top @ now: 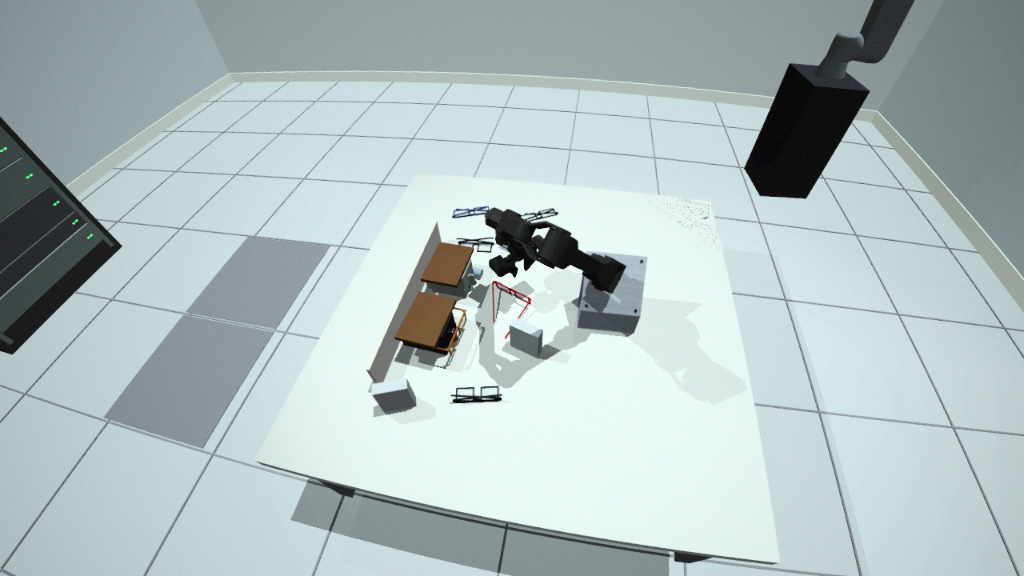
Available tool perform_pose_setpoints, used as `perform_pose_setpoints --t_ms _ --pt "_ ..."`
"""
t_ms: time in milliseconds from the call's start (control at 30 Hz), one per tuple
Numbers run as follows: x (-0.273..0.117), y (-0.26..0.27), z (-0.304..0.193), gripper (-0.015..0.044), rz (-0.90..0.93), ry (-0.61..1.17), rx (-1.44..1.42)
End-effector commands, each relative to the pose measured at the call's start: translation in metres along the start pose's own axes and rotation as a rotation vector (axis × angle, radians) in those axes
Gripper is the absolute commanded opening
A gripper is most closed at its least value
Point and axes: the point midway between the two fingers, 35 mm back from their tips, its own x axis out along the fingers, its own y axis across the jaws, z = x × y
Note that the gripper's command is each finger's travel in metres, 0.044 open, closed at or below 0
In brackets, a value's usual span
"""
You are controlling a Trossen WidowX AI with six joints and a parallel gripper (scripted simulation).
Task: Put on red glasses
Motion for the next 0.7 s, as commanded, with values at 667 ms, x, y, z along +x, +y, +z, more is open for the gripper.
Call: perform_pose_setpoints --t_ms 667 --pt "0.0145 0.0238 -0.0401 0.0120 0.025 0.024 -0.370"
